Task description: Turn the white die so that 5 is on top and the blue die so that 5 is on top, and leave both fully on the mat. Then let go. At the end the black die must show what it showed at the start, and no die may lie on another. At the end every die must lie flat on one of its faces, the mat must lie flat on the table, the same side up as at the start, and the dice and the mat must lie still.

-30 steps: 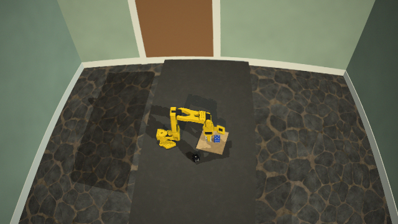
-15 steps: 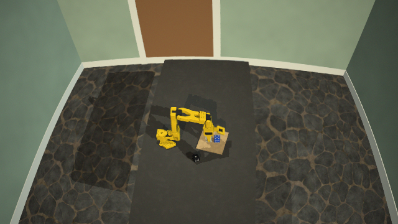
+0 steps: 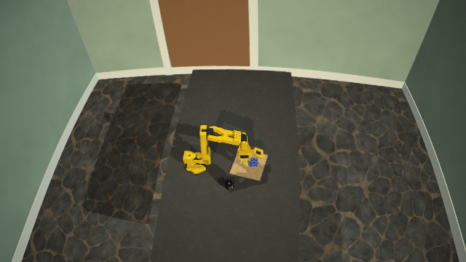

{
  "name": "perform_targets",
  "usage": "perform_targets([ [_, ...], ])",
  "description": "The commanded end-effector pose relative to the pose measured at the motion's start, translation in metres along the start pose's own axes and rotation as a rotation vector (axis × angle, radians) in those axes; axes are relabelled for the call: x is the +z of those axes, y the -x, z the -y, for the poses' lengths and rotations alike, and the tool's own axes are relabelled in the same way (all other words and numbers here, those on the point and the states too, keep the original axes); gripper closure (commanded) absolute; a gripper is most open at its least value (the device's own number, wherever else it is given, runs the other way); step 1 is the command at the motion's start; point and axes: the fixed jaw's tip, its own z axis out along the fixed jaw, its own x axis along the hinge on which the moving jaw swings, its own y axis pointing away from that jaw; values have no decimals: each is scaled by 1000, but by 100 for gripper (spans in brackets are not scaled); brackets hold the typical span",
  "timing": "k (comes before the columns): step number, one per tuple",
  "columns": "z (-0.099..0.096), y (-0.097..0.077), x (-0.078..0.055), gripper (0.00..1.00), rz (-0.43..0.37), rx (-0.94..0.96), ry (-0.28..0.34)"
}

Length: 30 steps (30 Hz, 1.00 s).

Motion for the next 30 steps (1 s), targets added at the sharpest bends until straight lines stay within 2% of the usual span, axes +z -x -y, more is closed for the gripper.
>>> perform_targets([
  [1, 1, 3, -3, 100, 27, 2, 2],
  [13, 1, 3, -2, 100, 27, 2, 2],
  [23, 1, 3, -2, 84, 27, 2, 2],
  [30, 1, 3, -2, 83, 27, 2, 2],
])
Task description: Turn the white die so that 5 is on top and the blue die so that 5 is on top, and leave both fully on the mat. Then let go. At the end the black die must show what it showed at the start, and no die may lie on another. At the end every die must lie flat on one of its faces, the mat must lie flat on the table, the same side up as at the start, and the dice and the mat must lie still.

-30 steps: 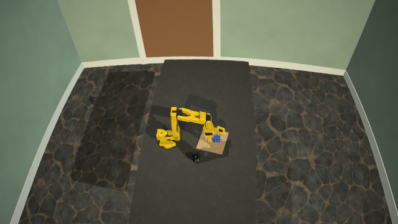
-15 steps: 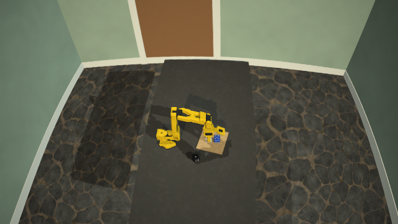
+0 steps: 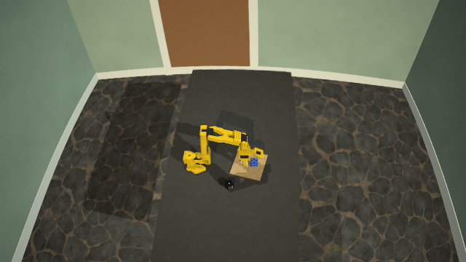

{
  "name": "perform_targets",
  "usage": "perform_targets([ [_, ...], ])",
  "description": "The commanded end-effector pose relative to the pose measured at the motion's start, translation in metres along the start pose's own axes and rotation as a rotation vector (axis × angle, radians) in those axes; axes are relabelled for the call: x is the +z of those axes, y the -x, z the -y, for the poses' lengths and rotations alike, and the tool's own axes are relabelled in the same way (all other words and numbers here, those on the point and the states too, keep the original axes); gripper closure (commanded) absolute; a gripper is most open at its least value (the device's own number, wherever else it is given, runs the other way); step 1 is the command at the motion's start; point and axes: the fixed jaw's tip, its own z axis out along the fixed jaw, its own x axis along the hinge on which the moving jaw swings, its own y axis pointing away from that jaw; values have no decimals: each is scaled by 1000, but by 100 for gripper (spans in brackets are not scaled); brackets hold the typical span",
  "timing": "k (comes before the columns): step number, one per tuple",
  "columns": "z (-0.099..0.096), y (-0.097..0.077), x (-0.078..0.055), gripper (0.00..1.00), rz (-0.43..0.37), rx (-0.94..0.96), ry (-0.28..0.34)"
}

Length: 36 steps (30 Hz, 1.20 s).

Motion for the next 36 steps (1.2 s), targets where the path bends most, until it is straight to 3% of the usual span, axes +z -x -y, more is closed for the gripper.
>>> perform_targets([
  [1, 1, 3, -3, 83, 26, 2, 2],
  [24, 1, 3, -3, 65, 26, 2, 2],
  [36, 1, 3, -4, 64, 26, 2, 2],
])
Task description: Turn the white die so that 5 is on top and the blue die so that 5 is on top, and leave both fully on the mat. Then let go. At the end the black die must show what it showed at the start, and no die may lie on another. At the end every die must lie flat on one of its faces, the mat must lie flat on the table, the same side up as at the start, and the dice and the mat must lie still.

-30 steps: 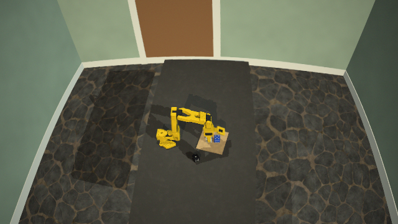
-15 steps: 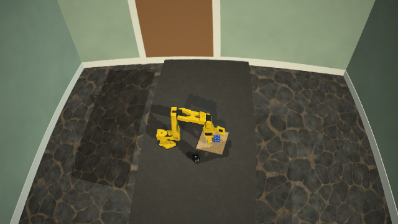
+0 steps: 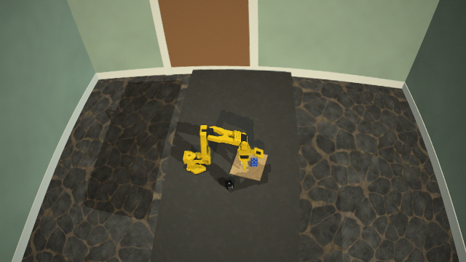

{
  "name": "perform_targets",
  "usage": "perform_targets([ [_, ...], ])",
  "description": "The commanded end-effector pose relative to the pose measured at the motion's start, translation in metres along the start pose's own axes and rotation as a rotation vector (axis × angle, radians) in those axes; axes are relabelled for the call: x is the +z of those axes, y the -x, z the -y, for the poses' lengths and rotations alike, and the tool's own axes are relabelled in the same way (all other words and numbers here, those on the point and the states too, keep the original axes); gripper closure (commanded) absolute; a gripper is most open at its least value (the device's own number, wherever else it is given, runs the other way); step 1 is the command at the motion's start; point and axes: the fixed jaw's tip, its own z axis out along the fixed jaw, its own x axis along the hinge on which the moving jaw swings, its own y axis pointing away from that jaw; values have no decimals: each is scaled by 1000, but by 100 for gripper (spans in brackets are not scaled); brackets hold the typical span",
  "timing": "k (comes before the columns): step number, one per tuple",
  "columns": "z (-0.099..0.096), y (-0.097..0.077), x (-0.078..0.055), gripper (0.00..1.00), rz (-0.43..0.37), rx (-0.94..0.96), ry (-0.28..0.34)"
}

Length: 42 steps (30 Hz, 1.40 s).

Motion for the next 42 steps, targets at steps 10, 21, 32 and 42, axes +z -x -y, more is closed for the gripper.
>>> perform_targets([
  [10, 1, 6, -29, 64, 26, 2, 2],
  [21, 1, 3, -58, 64, 26, 2, 2],
  [32, 1, 2, -63, 64, 26, 2, 2],
  [42, 1, 2, -63, 64, 26, 2, 2],
])
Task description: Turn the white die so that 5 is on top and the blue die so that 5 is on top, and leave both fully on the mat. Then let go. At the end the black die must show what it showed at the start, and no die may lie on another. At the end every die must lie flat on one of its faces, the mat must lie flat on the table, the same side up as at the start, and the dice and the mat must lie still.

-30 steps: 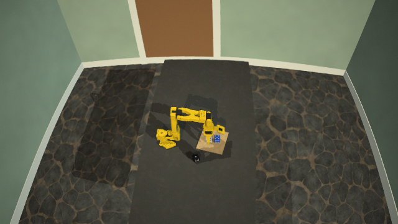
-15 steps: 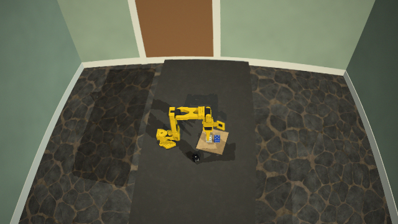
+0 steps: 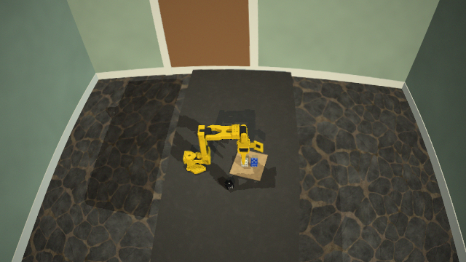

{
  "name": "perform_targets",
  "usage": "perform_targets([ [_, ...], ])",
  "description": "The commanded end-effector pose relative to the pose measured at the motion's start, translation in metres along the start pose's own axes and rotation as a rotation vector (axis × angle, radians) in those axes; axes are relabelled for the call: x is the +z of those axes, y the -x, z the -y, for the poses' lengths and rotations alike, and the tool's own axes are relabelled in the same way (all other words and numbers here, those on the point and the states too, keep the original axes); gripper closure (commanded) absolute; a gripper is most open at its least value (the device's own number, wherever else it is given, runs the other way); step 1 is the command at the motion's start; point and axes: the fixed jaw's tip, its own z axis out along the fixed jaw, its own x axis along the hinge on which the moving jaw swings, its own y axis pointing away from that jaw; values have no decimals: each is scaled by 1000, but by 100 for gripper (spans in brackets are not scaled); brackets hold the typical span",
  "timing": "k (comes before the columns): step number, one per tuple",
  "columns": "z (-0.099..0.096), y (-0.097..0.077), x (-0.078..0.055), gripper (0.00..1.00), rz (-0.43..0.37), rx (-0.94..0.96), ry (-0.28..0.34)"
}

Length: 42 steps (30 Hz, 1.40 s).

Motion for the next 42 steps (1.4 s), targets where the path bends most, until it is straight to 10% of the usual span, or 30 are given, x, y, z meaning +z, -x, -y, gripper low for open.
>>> perform_targets([
  [1, 1, 6, -12, 64, 66, 2, 4],
  [42, 25, -32, -49, 64, 277, 38, -17],
])
